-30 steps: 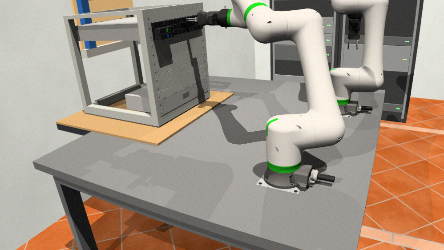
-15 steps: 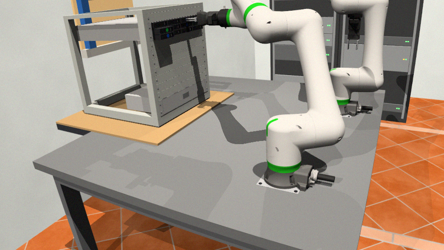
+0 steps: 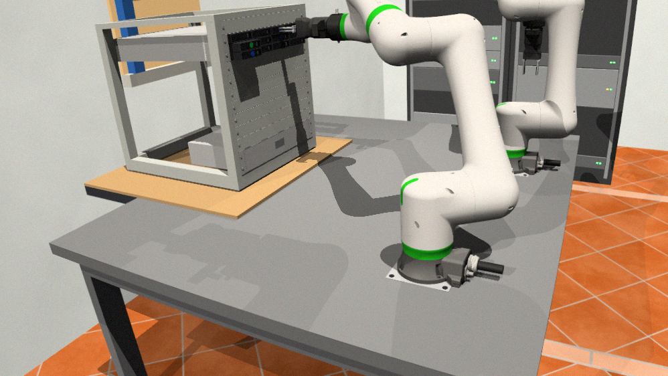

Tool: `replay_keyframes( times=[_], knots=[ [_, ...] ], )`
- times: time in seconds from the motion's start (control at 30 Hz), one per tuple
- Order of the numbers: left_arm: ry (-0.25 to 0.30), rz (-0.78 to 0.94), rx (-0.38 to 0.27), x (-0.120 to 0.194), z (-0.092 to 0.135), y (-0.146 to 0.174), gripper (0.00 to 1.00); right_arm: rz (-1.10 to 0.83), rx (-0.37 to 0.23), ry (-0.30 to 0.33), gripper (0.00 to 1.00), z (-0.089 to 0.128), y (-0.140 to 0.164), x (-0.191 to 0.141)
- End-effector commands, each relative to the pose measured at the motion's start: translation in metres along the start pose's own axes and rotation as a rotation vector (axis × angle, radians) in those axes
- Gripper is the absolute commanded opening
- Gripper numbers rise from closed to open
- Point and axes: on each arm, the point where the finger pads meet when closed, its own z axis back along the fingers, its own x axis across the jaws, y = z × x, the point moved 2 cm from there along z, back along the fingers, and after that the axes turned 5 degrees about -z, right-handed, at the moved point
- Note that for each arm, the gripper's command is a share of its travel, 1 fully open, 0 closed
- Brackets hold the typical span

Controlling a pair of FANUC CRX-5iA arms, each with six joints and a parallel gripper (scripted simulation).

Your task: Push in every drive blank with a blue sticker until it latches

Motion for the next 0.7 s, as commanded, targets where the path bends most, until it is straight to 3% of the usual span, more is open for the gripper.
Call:
replay_keyframes(
  times=[0.0,0.67],
  knots=[
    [-0.002,0.002,0.000,0.0021,0.0003,0.0006,0.00,0.000,-0.002,0.000,1.00,0.0008,-0.0002,-0.0001],
    [-0.002,0.002,0.000,0.0021,-0.0027,0.0006,0.00,0.000,-0.002,0.000,1.00,0.0008,-0.0002,-0.0001]
  ],
)
